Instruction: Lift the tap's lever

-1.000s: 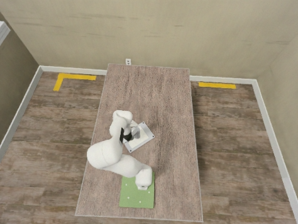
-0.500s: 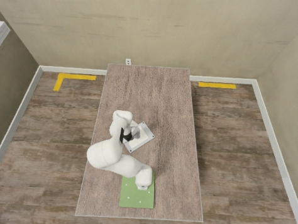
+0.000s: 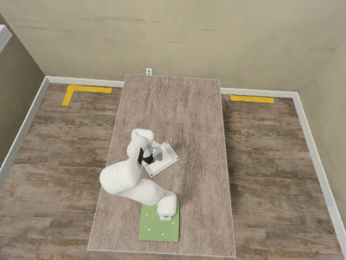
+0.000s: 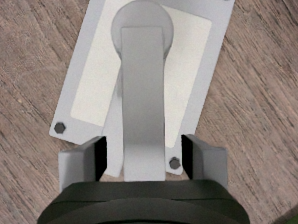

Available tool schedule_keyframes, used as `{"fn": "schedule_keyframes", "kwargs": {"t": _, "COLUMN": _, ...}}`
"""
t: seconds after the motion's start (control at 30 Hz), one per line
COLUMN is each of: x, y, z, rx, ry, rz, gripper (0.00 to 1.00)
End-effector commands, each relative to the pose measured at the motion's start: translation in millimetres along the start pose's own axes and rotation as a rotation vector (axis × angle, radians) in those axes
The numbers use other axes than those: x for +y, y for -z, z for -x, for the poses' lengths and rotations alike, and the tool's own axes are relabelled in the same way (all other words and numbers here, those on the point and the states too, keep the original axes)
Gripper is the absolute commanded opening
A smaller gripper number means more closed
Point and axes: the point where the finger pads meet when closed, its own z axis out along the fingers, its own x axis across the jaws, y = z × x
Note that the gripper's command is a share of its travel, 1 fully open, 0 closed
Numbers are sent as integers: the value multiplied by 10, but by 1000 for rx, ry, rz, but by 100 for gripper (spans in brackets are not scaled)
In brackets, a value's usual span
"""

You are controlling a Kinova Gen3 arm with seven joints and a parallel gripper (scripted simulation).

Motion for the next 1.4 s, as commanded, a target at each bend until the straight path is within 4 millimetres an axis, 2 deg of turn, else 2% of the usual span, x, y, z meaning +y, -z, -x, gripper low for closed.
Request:
{"fn": "schedule_keyframes", "kwargs": {"t": 0.0, "x": -2, "y": -25, "z": 4, "rx": -1, "ry": 0, "rz": 0, "gripper": 100}}
{"fn": "schedule_keyframes", "kwargs": {"t": 0.73, "x": -2, "y": -200, "z": 4, "rx": -1, "ry": 0, "rz": 0, "gripper": 100}}
{"fn": "schedule_keyframes", "kwargs": {"t": 1.37, "x": -2, "y": -232, "z": 4, "rx": -1, "ry": 0, "rz": 0, "gripper": 100}}
